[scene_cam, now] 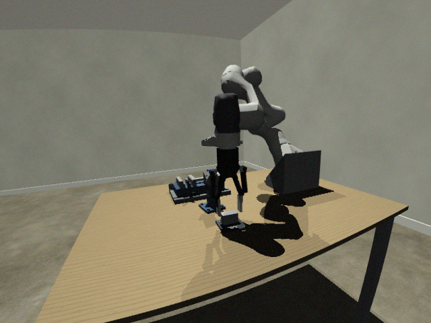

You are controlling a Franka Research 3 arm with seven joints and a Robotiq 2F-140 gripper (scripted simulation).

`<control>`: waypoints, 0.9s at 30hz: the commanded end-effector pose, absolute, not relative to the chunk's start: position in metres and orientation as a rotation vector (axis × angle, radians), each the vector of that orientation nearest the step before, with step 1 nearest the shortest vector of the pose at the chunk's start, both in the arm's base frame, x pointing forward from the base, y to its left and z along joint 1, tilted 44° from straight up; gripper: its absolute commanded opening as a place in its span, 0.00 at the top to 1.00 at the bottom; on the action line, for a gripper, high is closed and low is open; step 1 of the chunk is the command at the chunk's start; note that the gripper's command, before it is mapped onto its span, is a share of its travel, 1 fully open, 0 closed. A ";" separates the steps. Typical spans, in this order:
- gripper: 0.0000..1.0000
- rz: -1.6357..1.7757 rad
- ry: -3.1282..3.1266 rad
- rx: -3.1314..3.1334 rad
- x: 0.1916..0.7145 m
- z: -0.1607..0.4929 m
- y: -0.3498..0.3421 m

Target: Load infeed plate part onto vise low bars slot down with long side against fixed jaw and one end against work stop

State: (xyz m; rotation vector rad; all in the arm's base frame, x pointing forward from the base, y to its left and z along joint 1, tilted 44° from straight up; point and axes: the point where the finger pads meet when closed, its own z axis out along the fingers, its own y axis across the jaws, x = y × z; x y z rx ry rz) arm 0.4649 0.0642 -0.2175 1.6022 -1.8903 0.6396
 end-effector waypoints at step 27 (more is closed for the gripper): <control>0.49 0.643 -1.898 1.603 0.465 -0.232 0.051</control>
